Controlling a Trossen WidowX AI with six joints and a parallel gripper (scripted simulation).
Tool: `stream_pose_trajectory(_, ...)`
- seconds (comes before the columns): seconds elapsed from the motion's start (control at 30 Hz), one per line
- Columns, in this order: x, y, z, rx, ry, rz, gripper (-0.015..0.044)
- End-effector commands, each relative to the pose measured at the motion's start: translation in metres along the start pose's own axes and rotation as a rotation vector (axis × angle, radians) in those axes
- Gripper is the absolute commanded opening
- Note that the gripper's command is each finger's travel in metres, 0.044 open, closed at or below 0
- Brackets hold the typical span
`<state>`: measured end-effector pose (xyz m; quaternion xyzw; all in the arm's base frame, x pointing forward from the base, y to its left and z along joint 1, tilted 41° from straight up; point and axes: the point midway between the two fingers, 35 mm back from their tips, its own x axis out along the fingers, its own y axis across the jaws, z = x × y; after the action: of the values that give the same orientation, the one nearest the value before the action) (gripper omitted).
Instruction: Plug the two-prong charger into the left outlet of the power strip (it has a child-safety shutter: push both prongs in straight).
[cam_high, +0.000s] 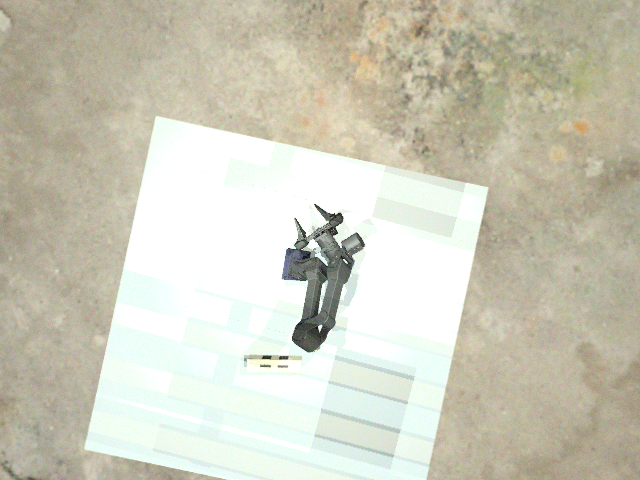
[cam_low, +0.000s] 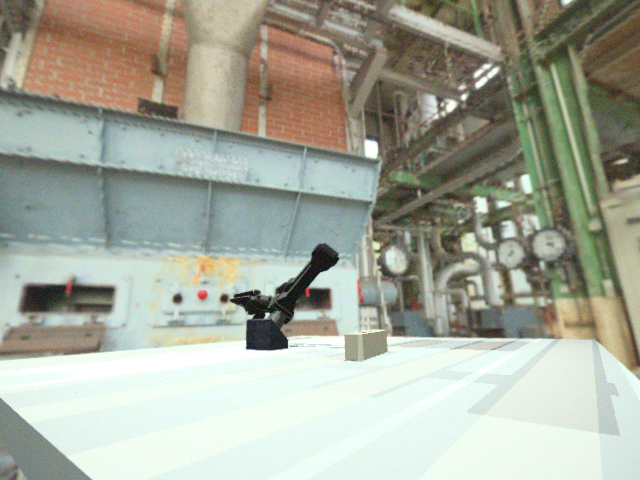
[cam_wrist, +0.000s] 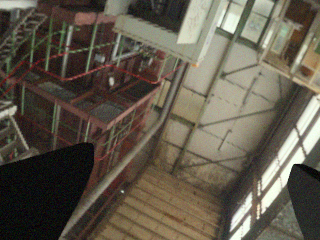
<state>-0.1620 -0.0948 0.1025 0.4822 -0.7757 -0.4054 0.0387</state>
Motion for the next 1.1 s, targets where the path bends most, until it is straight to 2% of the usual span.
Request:
stream_pose_trajectory(0.0,0.000,0.000,0.000,-0.001,-0.001,0.001,0.0426)
stream_pose_trajectory(0.03,0.000,0.001,0.001,-0.004,-0.003,0.003,0.0440)
stream_pose_trajectory(1.07,-0.043,0.052,0.045,-0.123,-0.319,0.189,0.0440)
